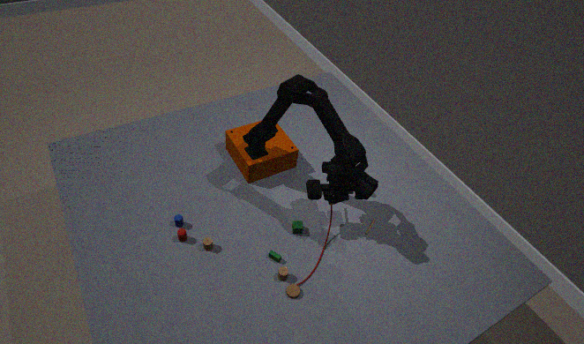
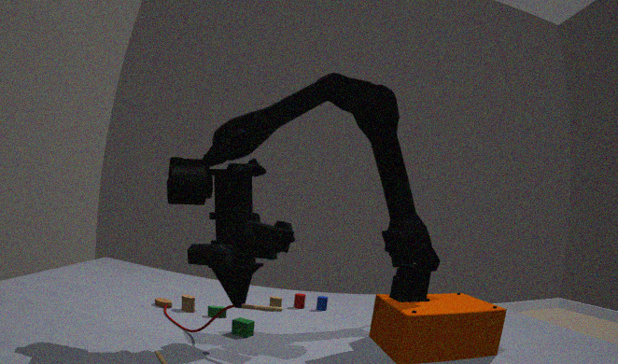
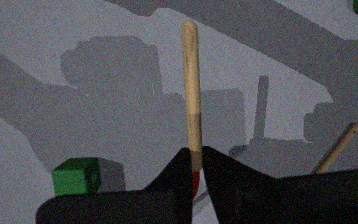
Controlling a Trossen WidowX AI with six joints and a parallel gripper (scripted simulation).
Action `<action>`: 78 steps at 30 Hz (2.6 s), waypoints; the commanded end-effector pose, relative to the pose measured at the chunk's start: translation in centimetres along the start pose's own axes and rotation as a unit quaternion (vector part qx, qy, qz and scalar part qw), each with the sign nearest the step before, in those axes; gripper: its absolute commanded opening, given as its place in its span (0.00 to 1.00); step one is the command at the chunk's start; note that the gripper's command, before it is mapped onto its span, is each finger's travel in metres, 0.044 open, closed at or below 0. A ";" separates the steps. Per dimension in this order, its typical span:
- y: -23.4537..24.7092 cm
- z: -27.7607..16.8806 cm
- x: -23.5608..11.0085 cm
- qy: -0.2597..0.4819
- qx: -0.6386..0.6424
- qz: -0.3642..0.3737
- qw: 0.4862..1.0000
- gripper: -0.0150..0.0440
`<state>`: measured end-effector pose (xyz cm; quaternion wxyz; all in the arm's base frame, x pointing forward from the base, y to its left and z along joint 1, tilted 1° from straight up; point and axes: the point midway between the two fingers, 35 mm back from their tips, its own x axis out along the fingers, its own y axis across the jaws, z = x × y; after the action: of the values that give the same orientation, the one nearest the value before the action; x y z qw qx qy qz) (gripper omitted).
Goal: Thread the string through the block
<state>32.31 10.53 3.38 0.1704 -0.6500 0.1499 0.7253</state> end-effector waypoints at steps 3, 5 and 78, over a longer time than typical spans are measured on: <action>0.0 -0.7 -0.9 -0.009 -0.002 -0.005 1.000 0.25; 0.1 -0.8 -1.1 -0.012 -0.002 -0.005 1.000 0.25; 0.5 -3.9 -6.1 -0.080 -0.047 0.042 0.995 0.25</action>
<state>35.92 8.02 8.84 0.0924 -0.5918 0.0878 0.7959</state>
